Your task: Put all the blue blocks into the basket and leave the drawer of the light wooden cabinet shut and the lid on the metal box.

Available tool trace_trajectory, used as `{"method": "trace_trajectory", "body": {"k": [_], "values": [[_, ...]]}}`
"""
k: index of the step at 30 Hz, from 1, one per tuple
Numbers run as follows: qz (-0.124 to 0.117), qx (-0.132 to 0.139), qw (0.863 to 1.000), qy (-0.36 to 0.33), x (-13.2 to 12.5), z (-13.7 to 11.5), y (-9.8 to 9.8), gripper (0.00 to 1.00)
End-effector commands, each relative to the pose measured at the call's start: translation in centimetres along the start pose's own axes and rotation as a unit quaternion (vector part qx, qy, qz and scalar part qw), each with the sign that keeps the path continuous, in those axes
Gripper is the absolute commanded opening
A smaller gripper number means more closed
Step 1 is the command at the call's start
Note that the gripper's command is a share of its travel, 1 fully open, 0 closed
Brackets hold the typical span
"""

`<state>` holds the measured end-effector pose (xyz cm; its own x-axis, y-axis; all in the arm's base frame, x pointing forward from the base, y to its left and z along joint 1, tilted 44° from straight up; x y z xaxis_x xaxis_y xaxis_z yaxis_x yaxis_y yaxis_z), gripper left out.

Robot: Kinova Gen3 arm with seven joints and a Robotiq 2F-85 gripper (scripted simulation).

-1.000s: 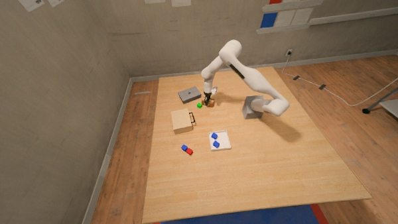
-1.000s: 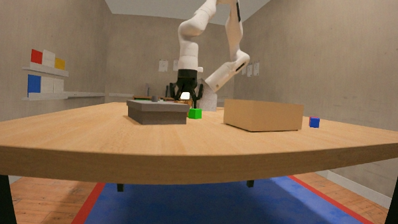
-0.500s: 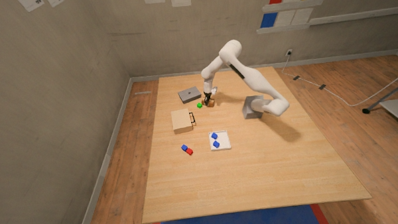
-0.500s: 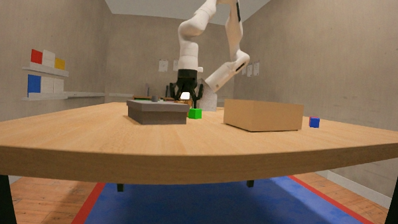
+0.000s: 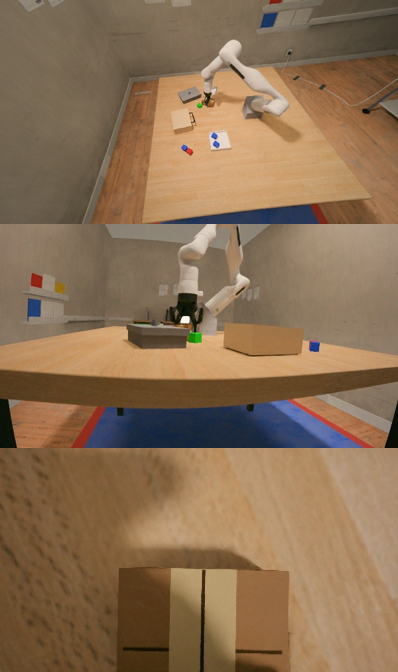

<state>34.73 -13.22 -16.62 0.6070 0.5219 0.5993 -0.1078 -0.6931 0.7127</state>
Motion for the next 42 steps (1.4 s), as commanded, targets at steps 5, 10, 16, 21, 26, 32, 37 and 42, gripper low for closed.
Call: {"method": "trace_trajectory", "body": {"k": [5, 10, 16, 21, 26, 32, 37, 42], "values": [[0.0, -0.001, 1.0, 0.0, -0.02, 0.06, 0.1, 0.83], [0.0, -0.001, 1.0, 0.0, -0.02, 0.06, 0.1, 0.83], [0.0, -0.001, 1.0, 0.0, -0.02, 0.06, 0.1, 0.83], [0.0, -0.001, 1.0, 0.0, -0.02, 0.06, 0.1, 0.83], [0.0, -0.001, 1.0, 0.0, -0.02, 0.06, 0.1, 0.83], [0.0, -0.001, 1.0, 0.0, -0.02, 0.06, 0.1, 0.83], [0.0, -0.001, 1.0, 0.0, -0.02, 0.06, 0.1, 0.83], [0.0, -0.001, 1.0, 0.0, -0.02, 0.06, 0.18, 0.83]]}}
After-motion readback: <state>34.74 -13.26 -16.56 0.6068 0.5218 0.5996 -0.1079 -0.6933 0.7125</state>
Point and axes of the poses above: the point where the finger pads meet when closed, its own y axis back along the fingers, its own x axis across the jaws, z = x × y, the point moved 3 cm from there along y, back along the fingers, and after that the axes turned 6 degrees about -y, right-handed, at the moved point
